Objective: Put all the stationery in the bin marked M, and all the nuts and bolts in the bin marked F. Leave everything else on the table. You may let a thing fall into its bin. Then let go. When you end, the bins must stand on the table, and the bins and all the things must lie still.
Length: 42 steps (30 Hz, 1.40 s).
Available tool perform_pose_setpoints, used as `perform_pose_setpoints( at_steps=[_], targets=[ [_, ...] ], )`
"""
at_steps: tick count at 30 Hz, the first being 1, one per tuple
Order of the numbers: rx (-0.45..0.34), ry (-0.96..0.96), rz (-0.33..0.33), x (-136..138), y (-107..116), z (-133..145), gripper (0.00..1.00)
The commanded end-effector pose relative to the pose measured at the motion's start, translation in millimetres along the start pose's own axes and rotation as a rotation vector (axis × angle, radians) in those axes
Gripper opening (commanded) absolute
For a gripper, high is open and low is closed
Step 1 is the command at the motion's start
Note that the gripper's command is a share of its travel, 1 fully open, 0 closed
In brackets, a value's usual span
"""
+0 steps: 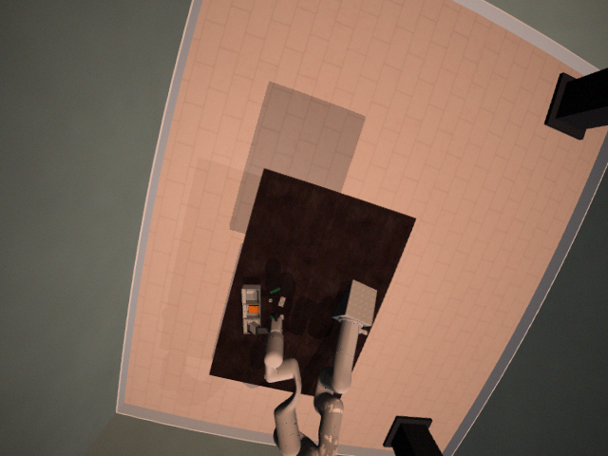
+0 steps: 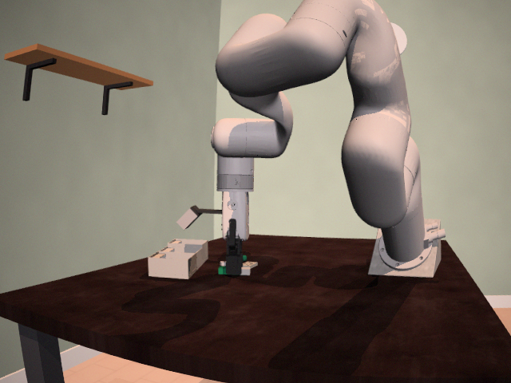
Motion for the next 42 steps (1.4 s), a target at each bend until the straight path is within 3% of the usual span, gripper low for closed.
perform_pose_setpoints(
  at_steps=[1,22,42],
  targets=[
    [0.002,0.001,0.001,0.0,0.7,-0.7,0.0],
    [0.002,0.001,0.001,0.0,0.7,-0.7,0.0],
    [0.002,0.001,0.001,0.0,60.8,-0.6,0.0]
  ],
)
Point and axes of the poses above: the point where the finger pads meet when closed, its own y axis back along the fingers, its own x axis across the jaws, z = x × y, the point moved 10 cm from there along y, back along the fingers, and after that the axes turned 11 degrees about -y, right-handed, at the moved point
